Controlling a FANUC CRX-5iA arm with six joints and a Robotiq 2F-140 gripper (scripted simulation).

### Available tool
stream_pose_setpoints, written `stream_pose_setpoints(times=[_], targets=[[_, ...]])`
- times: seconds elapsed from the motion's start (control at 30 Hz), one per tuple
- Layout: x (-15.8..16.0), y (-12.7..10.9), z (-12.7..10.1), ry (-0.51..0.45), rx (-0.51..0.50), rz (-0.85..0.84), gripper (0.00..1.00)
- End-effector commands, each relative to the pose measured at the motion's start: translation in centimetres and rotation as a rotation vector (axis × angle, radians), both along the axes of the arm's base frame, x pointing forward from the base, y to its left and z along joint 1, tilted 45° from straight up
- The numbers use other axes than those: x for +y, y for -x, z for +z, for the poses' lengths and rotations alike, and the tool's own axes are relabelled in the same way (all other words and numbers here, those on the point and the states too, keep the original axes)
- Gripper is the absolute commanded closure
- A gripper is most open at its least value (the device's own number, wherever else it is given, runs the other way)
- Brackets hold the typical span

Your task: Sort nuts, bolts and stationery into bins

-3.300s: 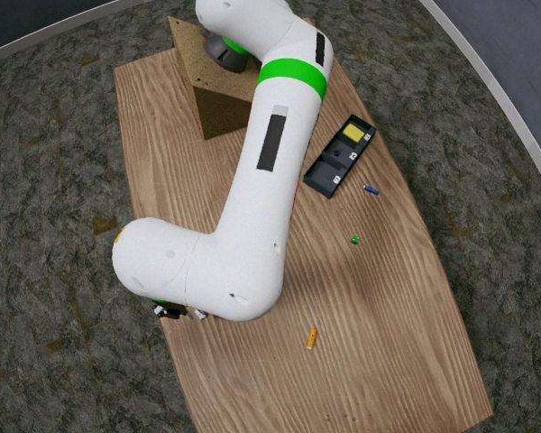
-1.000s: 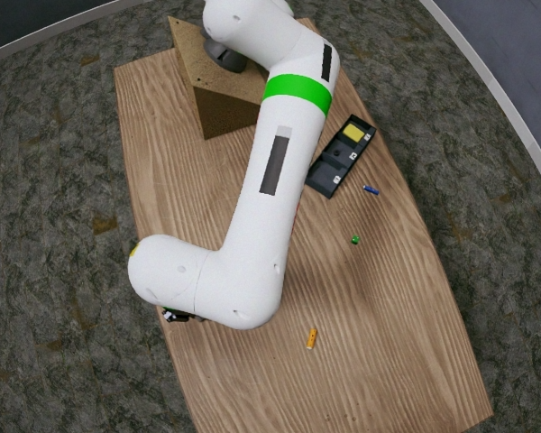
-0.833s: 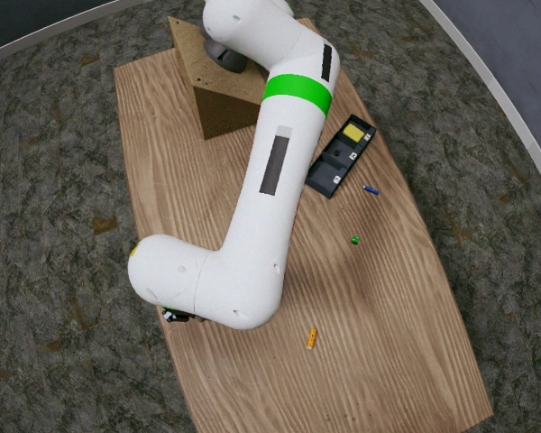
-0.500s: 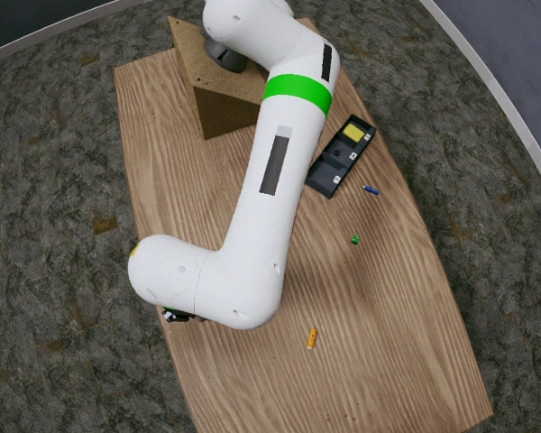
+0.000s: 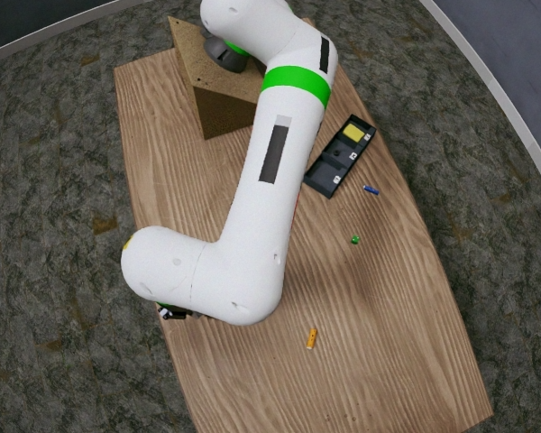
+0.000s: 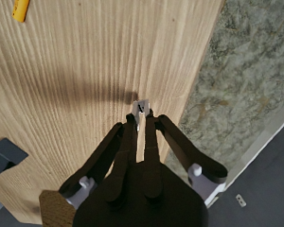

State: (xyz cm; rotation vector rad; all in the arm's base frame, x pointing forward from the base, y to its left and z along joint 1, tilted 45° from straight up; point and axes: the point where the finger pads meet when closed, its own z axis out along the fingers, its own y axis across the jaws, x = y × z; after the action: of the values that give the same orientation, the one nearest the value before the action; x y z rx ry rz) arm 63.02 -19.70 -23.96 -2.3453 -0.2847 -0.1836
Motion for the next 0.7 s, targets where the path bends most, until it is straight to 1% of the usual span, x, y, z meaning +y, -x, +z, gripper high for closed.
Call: stream_pose_setpoints(times=[0.0,0.13,0.63,0.67], targets=[[-0.9,0.0,0.9,0.000,0.000,0.000,0.85],[-1.9,0.1,1.9,0.000,0.000,0.000,0.85],[-1.9,0.1,1.9,0.000,0.000,0.000,0.85],[-2.2,0.1,2.1,0.000,0.000,0.000,0.85]])
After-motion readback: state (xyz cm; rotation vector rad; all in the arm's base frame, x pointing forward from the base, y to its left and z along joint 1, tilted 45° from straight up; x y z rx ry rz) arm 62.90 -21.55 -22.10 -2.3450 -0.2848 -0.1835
